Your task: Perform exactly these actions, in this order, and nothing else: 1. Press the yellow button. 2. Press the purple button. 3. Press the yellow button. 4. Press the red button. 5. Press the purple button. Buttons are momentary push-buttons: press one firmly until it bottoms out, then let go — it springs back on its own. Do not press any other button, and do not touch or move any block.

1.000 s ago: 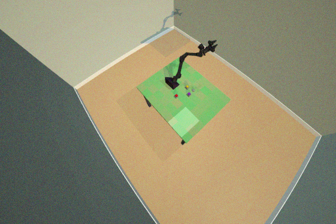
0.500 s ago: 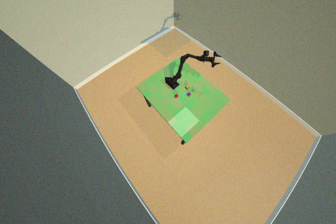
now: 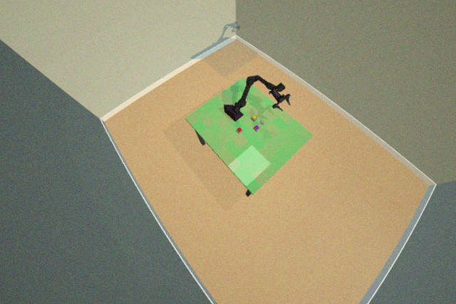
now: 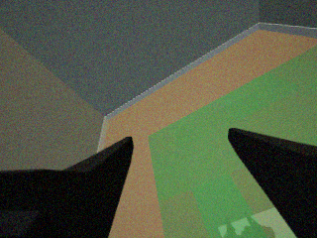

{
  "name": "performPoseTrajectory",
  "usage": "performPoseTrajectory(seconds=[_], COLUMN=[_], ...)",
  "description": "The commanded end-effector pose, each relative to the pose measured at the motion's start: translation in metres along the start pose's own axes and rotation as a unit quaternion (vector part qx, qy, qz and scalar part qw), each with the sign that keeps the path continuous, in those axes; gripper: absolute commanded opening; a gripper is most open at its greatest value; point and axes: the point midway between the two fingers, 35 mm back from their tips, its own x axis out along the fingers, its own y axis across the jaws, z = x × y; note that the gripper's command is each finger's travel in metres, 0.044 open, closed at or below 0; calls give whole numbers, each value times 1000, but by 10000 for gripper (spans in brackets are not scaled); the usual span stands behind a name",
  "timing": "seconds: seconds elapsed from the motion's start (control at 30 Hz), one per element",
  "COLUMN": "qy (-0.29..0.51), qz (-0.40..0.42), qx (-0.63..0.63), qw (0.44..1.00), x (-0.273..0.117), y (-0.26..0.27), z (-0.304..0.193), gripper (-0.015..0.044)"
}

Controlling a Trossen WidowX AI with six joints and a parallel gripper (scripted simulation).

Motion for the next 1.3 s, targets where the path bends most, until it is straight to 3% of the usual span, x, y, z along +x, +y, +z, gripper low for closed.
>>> performPoseTrajectory(seconds=[0.0,0.33,0.63,1.0,1.27], qy=[71,298,513,530,530], qz=[-107,-218,-143,-125,-124], qx=[-71,-174,-182,-179,-179], qw=[989,913,827,819,820], x=[4,-40,-112,-119,-94], y=[-76,-198,-239,-239,-262], z=[-18,-76,-143,-149,-200], gripper=[400,400,400,400,190])
